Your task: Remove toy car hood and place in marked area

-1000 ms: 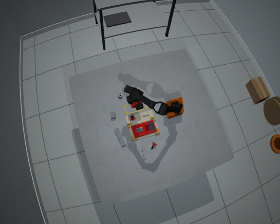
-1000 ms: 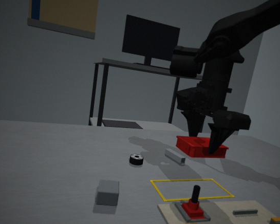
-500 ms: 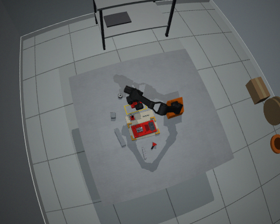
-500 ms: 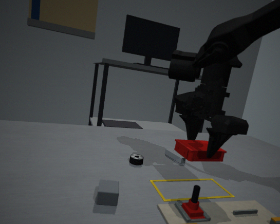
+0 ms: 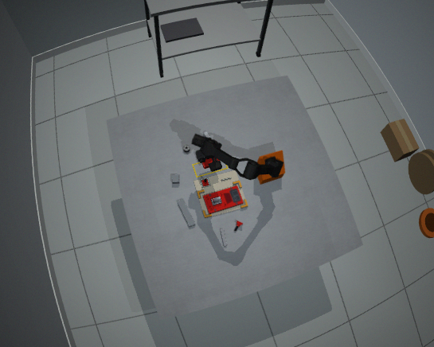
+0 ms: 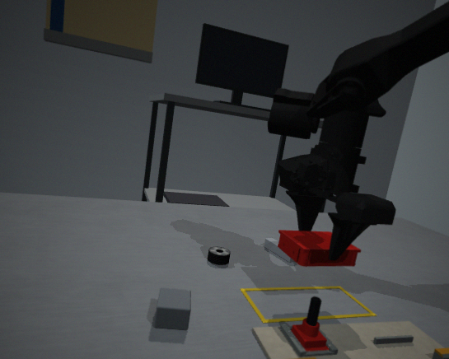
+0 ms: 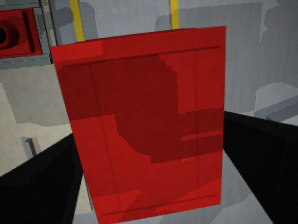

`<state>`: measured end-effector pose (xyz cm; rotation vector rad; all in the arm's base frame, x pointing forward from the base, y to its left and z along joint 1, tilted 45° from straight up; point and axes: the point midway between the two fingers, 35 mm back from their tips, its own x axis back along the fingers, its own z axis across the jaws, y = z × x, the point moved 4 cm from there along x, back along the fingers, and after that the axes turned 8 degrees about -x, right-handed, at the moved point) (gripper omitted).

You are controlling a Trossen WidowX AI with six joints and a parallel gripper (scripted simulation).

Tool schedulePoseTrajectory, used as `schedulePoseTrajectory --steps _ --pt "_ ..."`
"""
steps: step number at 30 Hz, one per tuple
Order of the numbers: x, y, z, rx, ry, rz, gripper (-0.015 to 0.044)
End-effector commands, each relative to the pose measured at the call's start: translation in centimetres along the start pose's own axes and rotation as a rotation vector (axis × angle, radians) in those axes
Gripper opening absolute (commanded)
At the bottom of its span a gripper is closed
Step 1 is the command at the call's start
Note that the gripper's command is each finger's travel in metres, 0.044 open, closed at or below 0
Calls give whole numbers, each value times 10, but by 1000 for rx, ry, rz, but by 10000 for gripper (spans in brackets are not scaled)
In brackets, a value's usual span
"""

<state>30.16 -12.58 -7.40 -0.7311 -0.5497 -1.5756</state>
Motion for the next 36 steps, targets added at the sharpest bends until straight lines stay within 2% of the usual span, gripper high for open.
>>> schedulePoseTrajectory --steps 1,36 --pt "-5 0 0 -7 5 -1 0" --pt "-31 0 0 -7 7 -1 0"
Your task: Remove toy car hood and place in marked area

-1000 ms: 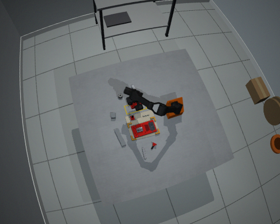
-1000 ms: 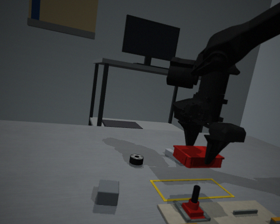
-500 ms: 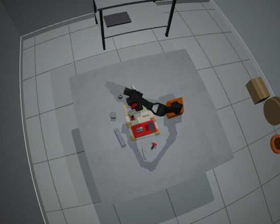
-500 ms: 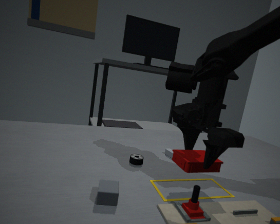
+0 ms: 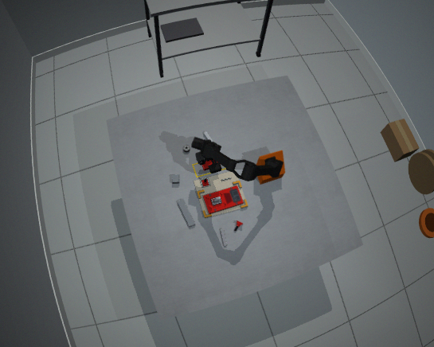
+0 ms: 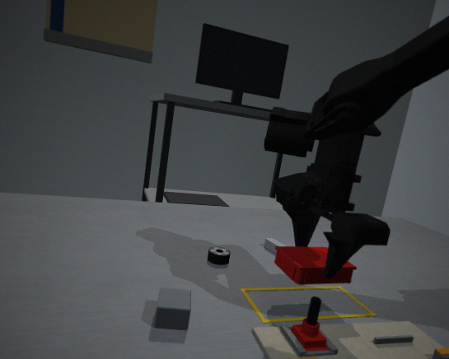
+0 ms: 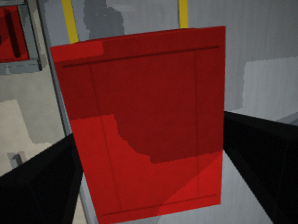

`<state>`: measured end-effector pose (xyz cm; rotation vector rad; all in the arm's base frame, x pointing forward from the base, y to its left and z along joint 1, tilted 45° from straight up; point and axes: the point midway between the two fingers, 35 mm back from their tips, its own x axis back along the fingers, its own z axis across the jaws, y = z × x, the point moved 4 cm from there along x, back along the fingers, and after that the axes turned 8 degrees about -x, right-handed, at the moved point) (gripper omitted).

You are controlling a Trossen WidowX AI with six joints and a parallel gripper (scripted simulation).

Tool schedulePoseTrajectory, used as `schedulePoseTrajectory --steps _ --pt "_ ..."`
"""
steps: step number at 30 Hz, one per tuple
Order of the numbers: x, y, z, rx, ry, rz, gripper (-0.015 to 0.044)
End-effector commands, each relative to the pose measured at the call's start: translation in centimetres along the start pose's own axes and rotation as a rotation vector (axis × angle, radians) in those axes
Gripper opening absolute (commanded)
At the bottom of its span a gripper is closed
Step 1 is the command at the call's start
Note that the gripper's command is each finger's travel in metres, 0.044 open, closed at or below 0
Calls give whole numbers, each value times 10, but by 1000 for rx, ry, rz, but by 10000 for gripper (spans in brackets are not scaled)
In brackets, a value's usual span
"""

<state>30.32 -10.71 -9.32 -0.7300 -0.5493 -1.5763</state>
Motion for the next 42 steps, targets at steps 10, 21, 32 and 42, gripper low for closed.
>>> schedulePoseTrajectory --steps 10,21,32,42 --pt "-11 -1 0 -7 6 0 0" --pt "-20 -2 1 -7 7 0 0" --pt "-28 -3 1 -6 9 0 0" --pt "-30 -3 1 -6 9 0 0"
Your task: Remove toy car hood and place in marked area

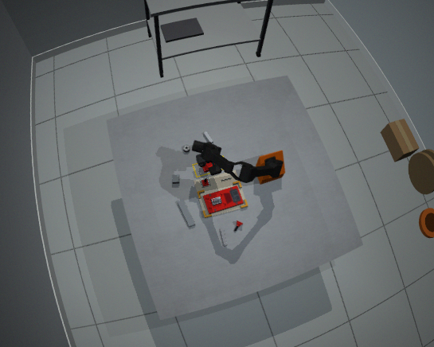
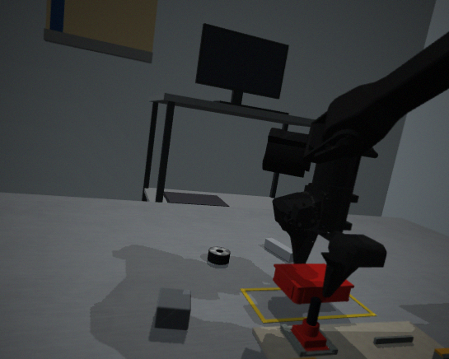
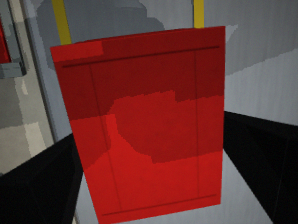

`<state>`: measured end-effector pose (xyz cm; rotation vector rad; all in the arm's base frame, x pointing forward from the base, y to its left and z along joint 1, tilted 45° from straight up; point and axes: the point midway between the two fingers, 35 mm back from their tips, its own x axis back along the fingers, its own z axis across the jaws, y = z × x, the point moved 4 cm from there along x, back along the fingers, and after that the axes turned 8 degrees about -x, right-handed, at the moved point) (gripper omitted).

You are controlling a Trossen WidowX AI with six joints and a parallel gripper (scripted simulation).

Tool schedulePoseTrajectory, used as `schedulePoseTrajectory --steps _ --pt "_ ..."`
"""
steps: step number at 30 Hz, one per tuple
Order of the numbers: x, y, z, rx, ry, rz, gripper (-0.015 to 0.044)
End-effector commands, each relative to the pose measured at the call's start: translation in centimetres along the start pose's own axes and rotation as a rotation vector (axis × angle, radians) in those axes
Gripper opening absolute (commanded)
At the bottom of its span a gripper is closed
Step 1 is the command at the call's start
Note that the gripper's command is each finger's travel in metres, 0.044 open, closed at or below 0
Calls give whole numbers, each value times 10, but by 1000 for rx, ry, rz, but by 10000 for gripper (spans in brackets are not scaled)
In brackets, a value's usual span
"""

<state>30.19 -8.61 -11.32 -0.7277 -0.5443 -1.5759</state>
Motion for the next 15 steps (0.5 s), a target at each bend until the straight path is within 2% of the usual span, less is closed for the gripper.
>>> schedulePoseTrajectory --steps 1,15 --pt "-2 0 0 -5 5 -2 0" --pt "-9 0 0 -5 5 -2 0"
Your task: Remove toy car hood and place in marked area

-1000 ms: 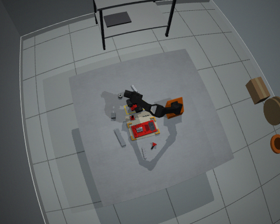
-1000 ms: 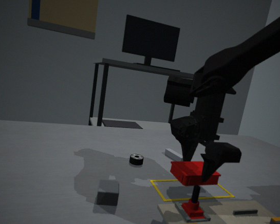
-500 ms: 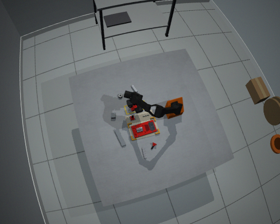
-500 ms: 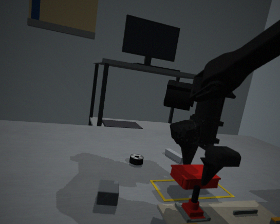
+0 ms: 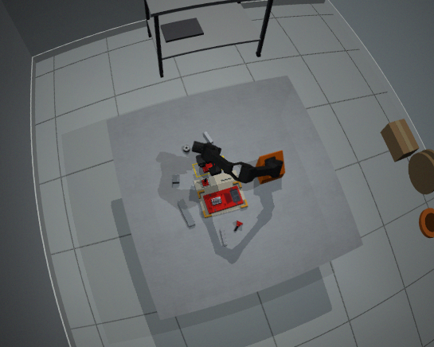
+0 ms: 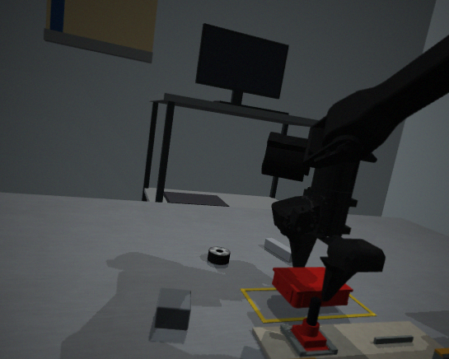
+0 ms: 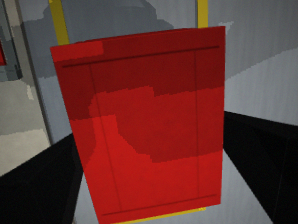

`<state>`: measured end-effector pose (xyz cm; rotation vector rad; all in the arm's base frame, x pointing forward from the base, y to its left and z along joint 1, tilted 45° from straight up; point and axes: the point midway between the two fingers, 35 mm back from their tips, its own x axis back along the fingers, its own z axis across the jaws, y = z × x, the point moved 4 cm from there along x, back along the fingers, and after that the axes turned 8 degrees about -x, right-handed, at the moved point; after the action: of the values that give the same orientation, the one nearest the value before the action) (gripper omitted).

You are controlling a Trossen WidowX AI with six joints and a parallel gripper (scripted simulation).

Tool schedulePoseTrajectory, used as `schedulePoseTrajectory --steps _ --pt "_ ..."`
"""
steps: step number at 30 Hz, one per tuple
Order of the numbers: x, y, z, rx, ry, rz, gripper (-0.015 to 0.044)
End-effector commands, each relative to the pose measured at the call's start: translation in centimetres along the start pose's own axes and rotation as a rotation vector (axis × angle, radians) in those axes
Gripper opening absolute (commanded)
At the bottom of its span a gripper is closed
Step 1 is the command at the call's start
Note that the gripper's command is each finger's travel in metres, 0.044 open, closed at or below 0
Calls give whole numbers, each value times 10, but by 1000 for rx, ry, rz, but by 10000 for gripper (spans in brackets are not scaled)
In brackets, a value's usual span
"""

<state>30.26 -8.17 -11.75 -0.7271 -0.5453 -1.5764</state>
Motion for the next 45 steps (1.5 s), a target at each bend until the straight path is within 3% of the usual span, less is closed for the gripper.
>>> schedulePoseTrajectory --steps 1,26,42,45 --pt "-3 0 0 -6 5 -1 0" --pt "-15 -1 0 -6 6 -1 0" --pt "-13 0 0 0 1 0 420" --pt "-7 1 0 0 1 0 440"
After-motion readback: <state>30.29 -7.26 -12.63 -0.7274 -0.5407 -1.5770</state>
